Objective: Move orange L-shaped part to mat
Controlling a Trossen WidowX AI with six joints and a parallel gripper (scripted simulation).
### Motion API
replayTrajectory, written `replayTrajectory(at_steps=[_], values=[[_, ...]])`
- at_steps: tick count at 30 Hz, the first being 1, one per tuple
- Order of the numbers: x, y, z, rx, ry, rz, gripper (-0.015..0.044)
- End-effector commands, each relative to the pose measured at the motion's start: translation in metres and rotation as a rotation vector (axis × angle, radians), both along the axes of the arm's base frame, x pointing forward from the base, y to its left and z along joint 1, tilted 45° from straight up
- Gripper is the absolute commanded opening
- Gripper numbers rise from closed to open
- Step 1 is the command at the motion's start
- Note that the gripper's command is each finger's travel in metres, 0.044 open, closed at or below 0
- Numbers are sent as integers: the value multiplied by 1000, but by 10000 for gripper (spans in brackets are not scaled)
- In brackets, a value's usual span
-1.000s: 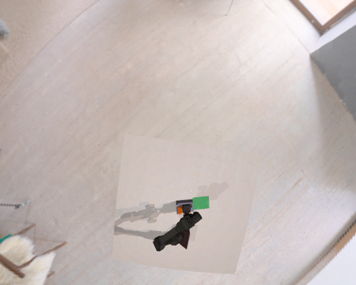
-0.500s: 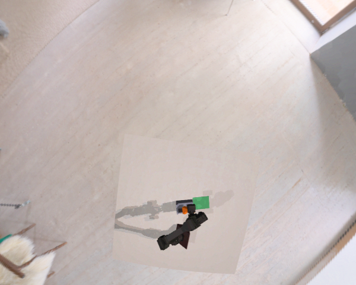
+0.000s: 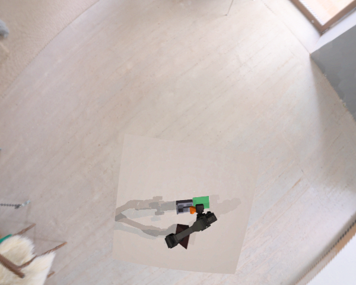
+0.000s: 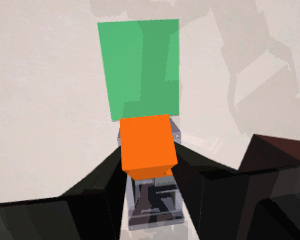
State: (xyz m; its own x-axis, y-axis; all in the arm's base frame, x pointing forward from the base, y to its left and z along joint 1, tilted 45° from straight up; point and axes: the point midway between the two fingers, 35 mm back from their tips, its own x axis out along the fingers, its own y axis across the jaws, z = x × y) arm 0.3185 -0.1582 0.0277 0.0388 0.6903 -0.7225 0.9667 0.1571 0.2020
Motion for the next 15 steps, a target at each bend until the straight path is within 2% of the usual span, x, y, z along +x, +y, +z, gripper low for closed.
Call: replayTrajectory(at_steps=[1, 15], values=[[2, -12, -16, 4, 9, 7, 0], [8, -47, -48, 0, 7, 7, 0]])
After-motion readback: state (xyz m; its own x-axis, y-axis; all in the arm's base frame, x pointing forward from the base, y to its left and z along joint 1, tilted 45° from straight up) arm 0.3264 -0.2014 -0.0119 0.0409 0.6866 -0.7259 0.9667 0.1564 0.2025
